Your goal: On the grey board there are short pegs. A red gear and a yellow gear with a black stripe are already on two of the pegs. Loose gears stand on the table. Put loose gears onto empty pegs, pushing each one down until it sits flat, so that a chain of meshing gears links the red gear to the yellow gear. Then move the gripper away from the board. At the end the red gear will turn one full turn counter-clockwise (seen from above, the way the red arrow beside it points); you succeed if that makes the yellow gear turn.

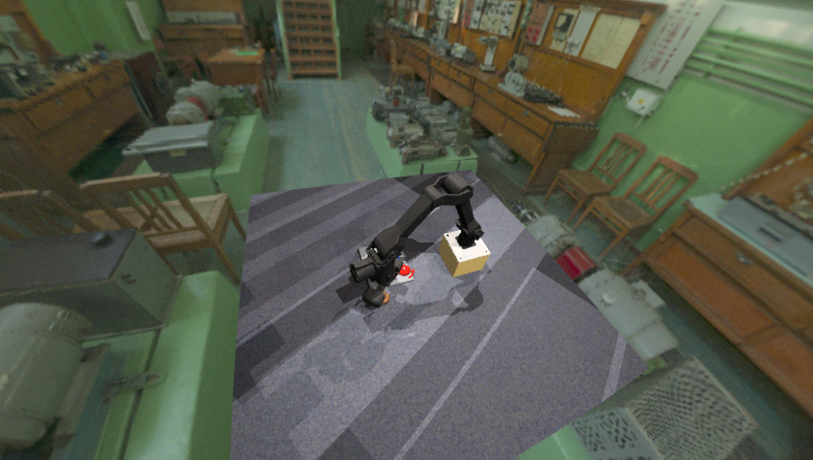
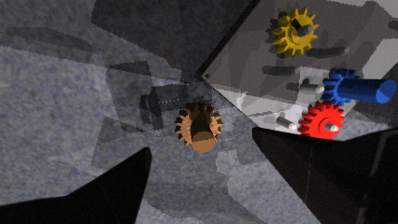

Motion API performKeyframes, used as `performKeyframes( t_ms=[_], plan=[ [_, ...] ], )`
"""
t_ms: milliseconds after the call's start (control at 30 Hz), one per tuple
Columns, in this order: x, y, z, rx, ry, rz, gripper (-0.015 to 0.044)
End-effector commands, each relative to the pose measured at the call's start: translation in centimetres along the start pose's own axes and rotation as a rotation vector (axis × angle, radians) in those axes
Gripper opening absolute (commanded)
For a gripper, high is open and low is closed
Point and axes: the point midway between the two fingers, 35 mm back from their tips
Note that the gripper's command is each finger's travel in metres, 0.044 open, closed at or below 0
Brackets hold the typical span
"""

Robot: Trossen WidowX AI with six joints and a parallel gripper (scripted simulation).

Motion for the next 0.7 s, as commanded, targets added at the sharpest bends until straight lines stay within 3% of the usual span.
performKeyframes(
  t_ms=[0, 200, 667],
  plan=[
    [0.64, -0.02, 0.03, 0.007, -0.003, 0.0, 0.044],
    [1.19, -0.05, 0.0, 0.007, -0.003, 0.0, 0.044],
    [1.19, -0.05, 0.0, 0.007, -0.003, 0.0, 0.0072]
  ],
)
Point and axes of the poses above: the point midway between the two fingers, 35 mm back from their tips, its own x axis out along the fingers, its own y axis across the jaws, z = x × y, and after that the axes turned 10 degrees about x, right-handed
